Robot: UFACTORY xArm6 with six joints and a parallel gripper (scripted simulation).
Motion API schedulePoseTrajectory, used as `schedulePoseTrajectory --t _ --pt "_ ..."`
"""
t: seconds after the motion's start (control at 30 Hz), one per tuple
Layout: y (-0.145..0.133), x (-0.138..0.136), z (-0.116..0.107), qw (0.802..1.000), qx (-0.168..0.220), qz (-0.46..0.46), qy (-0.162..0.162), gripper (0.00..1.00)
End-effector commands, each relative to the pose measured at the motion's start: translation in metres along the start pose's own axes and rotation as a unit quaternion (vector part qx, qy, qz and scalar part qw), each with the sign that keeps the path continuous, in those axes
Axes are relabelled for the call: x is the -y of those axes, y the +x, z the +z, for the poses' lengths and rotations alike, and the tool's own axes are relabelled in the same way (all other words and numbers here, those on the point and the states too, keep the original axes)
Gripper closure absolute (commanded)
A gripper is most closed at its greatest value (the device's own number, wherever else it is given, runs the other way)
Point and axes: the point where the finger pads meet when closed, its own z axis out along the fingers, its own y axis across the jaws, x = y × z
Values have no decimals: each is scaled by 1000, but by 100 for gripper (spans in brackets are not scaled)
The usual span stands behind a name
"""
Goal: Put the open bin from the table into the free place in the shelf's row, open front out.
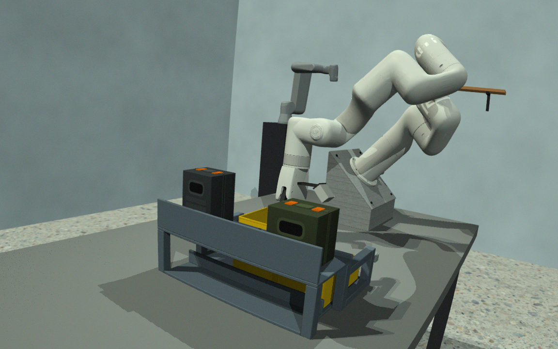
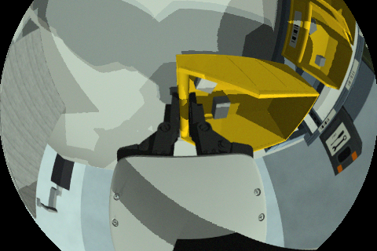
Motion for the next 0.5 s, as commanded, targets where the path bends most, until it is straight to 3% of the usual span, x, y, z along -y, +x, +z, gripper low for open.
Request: schedulePoseTrajectory --t 0.0,0.47 --pt "0 -2 -8 1000 1 -1 -2 100" --pt "0 -2 -7 1000 1 -1 -2 100"
